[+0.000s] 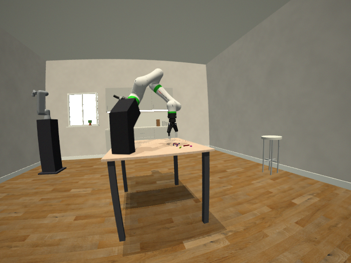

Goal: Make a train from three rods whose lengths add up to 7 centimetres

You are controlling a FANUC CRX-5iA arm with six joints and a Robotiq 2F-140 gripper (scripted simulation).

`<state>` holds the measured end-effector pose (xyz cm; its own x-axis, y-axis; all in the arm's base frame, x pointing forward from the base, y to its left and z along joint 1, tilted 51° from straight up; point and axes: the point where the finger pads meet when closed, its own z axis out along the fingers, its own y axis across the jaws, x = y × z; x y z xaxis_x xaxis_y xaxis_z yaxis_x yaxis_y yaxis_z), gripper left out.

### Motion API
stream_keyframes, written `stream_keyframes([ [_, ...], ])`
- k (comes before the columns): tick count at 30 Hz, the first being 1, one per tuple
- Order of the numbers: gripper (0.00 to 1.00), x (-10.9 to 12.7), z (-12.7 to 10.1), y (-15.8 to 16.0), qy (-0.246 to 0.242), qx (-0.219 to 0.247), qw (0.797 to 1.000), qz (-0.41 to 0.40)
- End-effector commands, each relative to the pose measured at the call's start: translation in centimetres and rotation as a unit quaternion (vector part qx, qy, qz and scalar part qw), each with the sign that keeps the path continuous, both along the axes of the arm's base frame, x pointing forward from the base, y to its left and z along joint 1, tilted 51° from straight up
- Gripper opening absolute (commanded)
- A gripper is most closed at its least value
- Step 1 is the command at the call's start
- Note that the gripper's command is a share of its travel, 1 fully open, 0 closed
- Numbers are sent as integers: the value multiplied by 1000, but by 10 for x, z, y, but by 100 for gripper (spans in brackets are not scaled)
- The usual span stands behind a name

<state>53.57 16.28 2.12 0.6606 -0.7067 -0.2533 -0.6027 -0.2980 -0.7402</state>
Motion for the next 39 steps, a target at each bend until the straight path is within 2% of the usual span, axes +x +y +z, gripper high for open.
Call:
stream_keyframes([
  [1,100,0,0,0,0,0,1000,0],
  [17,100,1,-1,-2,-7,-5,1000,7],
  [23,100,12,-17,-21,-72,-54,993,72],
  [26,100,13,-18,-23,-79,-60,992,80],
  [28,100,18,-27,-34,-114,-86,983,115],
  [39,100,29,-51,-64,-208,-153,943,209],
])
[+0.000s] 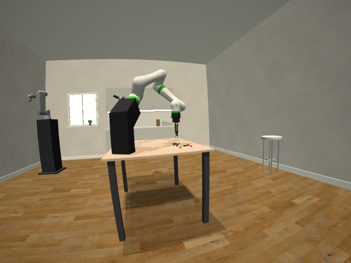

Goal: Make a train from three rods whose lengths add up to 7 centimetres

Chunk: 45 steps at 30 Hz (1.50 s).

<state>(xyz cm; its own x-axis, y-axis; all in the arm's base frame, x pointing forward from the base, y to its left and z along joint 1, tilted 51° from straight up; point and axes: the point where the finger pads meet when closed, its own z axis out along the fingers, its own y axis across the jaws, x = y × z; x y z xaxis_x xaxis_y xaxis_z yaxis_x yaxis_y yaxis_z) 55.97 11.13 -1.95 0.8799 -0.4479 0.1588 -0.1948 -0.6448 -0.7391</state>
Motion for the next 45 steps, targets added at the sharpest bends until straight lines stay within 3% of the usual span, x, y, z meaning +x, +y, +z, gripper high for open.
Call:
stream_keyframes([
  [1,100,6,-12,-15,-59,-25,996,54],
  [4,100,7,-15,-18,-68,-31,995,63],
  [5,100,9,-21,-26,-94,-49,990,90],
  [19,100,17,-53,-65,-213,-130,945,210],
  [21,100,17,-53,-65,-213,-130,945,210],
  [23,100,19,-63,-76,-245,-152,926,243],
  [33,100,20,-84,-101,-318,-200,873,312],
  [45,100,20,-85,-102,-321,-202,870,315],
])
